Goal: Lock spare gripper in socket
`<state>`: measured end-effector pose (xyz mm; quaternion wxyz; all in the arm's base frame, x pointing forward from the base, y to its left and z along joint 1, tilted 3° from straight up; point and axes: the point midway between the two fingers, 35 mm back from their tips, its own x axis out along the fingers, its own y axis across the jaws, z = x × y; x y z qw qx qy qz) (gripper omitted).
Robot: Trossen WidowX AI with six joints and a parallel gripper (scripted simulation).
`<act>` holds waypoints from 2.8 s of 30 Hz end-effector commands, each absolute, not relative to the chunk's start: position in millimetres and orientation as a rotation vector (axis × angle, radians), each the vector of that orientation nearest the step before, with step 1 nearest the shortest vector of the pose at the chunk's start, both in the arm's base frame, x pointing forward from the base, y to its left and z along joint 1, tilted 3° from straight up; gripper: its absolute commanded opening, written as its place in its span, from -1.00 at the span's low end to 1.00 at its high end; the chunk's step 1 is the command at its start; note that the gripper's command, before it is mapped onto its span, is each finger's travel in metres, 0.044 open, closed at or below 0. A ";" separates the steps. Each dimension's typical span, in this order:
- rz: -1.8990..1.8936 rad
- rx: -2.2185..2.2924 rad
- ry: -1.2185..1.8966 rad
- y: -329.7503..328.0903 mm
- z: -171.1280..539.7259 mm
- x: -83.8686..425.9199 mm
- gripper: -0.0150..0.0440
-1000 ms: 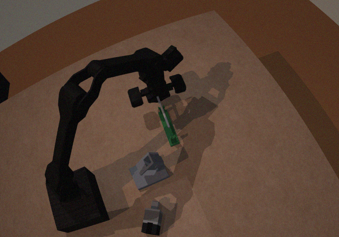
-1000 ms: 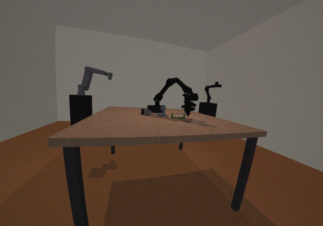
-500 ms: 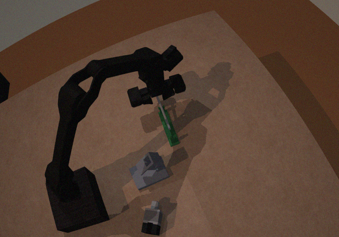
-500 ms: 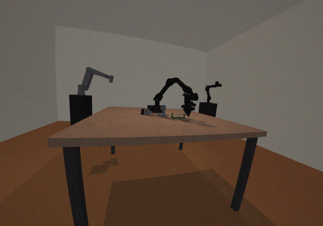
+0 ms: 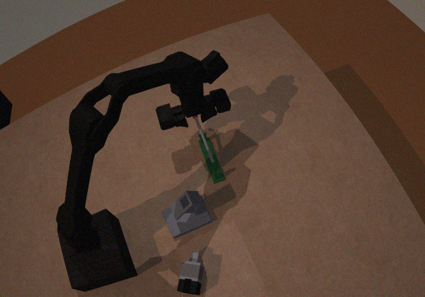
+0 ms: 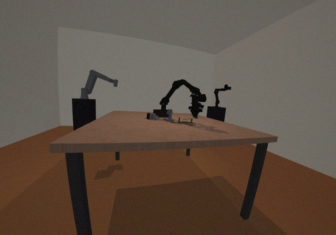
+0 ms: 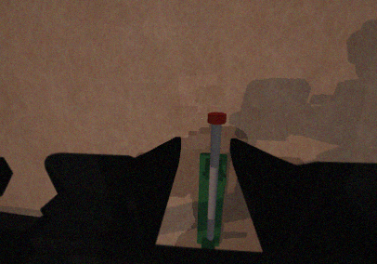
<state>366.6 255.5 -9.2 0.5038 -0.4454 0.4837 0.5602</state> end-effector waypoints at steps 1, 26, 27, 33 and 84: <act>1.352 -1.076 1.166 255.9 1.1 367.1 0.19; 1.365 -1.071 1.206 252.2 29.0 361.3 0.54; 1.365 -1.071 1.206 252.2 29.0 361.3 0.63; 1.311 -1.129 1.124 203.1 81.1 375.2 0.12; 1.302 -1.138 1.114 193.6 -26.4 375.3 0.12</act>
